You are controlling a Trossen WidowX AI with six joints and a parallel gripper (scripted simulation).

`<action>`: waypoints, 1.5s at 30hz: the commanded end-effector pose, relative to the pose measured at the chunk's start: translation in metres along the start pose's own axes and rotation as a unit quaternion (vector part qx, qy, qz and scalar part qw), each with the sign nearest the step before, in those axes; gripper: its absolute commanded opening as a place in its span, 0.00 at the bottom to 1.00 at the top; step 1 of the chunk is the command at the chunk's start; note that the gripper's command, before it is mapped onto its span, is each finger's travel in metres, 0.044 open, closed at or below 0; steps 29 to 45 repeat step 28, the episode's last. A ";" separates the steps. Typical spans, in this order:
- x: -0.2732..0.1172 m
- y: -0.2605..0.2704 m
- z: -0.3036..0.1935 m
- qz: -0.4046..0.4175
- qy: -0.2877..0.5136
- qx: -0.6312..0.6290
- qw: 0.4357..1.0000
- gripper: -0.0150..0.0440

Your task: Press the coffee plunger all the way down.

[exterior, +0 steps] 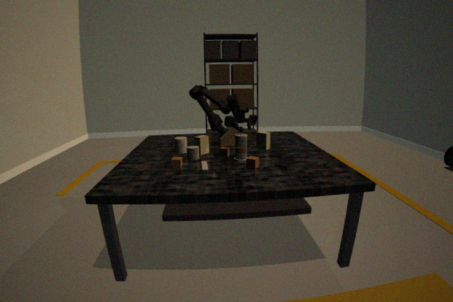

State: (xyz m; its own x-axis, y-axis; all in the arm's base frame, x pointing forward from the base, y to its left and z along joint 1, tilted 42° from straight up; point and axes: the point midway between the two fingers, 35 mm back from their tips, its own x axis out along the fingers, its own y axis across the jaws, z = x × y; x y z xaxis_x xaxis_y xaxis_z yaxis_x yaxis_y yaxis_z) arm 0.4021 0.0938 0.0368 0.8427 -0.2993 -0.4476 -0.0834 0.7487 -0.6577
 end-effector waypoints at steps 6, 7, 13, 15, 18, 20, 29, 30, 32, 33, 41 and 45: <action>0.000 0.001 0.000 0.002 0.000 0.001 1.000 1.00; -0.002 0.001 0.002 0.002 0.000 0.001 1.000 1.00; -0.048 -0.005 0.038 0.003 0.008 0.001 1.000 1.00; -0.067 -0.010 0.049 0.002 0.008 0.000 1.000 1.00; -0.069 -0.009 0.048 0.002 0.008 -0.001 1.000 1.00; -0.068 -0.008 0.047 0.002 0.008 -0.001 1.000 1.00; -0.068 -0.008 0.047 0.002 0.008 -0.001 1.000 1.00; -0.068 -0.008 0.047 0.002 0.008 -0.001 1.000 1.00; -0.068 -0.008 0.047 0.002 0.008 -0.001 1.000 1.00; -0.068 -0.008 0.047 0.002 0.008 -0.001 1.000 1.00; -0.068 -0.008 0.047 0.002 0.008 -0.001 1.000 1.00; -0.068 -0.008 0.047 0.002 0.008 -0.001 1.000 1.00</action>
